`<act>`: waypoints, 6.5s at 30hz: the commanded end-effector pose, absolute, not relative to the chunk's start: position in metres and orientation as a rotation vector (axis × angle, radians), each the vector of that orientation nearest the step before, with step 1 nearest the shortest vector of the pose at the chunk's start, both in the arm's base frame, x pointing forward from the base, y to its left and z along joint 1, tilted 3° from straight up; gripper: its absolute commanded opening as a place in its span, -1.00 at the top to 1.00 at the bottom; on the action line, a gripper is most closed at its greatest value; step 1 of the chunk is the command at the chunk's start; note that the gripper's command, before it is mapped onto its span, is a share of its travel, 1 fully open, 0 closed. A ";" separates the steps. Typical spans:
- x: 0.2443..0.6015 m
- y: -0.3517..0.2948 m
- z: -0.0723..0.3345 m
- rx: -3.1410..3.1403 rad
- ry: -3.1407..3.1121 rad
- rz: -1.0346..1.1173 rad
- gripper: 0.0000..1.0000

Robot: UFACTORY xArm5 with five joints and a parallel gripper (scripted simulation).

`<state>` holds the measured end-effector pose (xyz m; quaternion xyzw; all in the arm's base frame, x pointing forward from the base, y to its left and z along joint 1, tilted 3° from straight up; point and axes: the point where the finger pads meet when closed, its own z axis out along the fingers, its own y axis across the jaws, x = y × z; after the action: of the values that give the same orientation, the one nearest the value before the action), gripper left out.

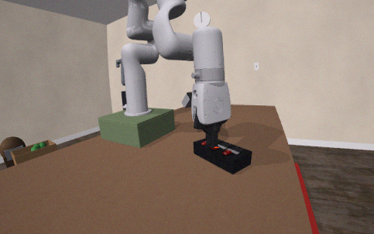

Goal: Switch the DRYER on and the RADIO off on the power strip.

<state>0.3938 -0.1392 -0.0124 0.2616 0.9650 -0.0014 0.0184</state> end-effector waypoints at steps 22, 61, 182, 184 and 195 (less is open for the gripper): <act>0.395 -0.141 -0.019 0.812 2.994 -0.005 1.00; 0.393 -0.141 0.014 0.811 2.993 -0.005 1.00; 0.443 -0.148 -0.006 0.812 2.994 -0.004 1.00; 0.443 -0.148 -0.007 0.812 2.994 -0.004 1.00; 0.443 -0.148 -0.009 0.812 2.994 -0.004 1.00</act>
<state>0.4420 -0.1475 -0.0101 0.2616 0.9650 -0.0011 0.0181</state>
